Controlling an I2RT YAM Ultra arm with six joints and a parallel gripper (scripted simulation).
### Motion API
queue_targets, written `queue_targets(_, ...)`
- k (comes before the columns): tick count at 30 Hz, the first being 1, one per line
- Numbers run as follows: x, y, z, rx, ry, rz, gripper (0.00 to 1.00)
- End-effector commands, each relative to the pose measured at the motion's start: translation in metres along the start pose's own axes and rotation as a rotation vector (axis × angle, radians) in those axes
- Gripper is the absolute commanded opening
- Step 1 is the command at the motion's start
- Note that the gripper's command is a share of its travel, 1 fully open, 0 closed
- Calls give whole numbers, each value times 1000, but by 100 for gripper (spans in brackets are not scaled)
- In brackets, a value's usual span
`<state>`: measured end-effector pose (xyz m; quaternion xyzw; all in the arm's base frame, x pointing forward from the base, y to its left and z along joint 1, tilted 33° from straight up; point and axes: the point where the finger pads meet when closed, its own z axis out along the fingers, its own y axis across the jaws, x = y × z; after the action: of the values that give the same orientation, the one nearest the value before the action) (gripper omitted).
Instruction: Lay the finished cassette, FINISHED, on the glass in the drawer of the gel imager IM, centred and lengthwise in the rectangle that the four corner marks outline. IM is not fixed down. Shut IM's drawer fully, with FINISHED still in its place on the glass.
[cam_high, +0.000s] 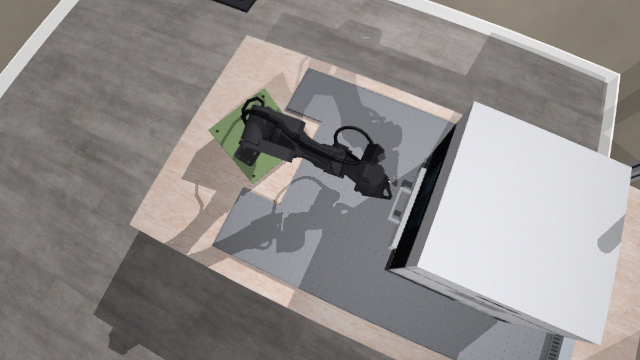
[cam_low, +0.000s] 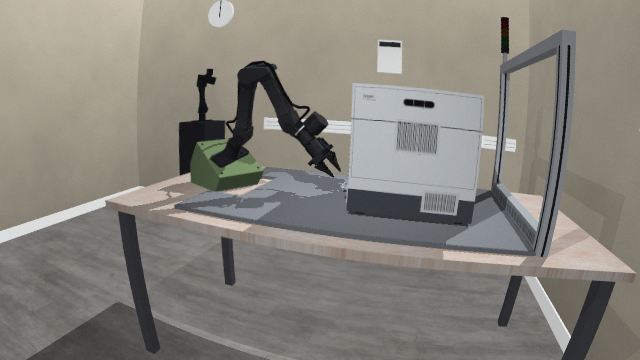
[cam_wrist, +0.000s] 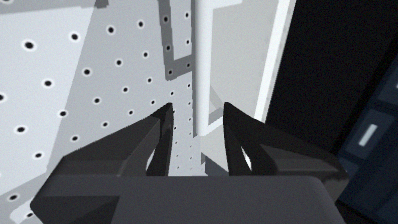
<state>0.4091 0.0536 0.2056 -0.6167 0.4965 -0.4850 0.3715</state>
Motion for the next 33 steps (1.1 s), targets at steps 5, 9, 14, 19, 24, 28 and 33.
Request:
queue_targets(5, -3, 0, -16, -1, -8, 8, 35)
queue_targets(9, -3, 0, -19, -2, -8, 8, 35)
queue_targets(14, -3, -5, -21, 10, -11, 11, 35)
queue_targets(19, -3, 4, -25, -14, 4, 37, 35)
queue_targets(24, -4, 20, -44, -73, 64, 179, 35)
queue_targets(28, -2, 6, -51, -58, 88, 254, 35)
queue_targets(33, -3, 22, -70, -119, 144, 400, 35)
